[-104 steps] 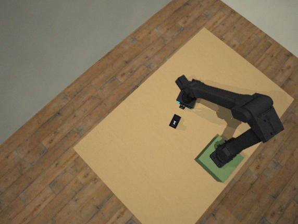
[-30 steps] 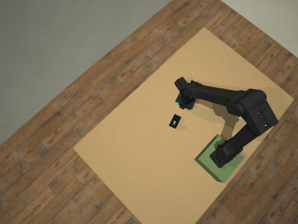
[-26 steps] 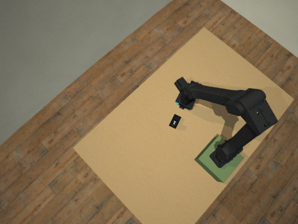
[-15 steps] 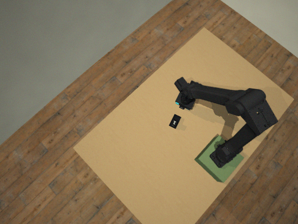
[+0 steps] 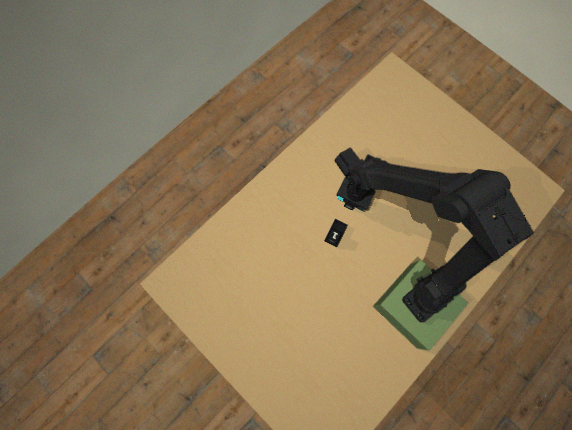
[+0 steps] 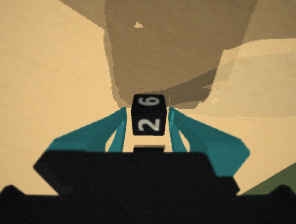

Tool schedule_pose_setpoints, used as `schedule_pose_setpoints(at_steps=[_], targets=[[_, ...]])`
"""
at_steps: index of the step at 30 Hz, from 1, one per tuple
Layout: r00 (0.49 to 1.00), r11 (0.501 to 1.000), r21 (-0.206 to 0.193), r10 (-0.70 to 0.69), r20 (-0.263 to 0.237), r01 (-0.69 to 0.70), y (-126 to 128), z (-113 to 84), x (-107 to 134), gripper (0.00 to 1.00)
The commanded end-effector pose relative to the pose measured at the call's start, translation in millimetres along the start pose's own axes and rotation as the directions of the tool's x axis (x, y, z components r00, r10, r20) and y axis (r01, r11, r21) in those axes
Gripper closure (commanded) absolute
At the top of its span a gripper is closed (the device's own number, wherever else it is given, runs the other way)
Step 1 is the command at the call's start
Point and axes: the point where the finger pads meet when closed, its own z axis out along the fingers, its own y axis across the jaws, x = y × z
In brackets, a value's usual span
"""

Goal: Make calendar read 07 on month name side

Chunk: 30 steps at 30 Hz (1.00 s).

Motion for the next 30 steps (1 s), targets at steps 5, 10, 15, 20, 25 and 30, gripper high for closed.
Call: schedule_pose_setpoints(at_steps=[5,10,15,20,25,30], targets=[[1.0,1.0,0.008,0.001,0.0,-0.001,-0.7,5.8,3.9,0.54],[1.0,1.0,0.008,0.001,0.0,-0.001,-0.7,5.8,3.9,0.54],[1.0,1.0,0.008,0.0,0.0,0.0,-0.7,5.8,4.0,0.73],[1.0,1.0,0.008,0.0,0.0,0.0,-0.7,5.8,4.0,0.73],[1.0,1.0,0.008,0.0,0.0,0.0,-0.7,5.8,4.0,0.73],[1.0,1.0,0.008,0.0,0.0,0.0,-0.7,5.8,4.0,0.73]])
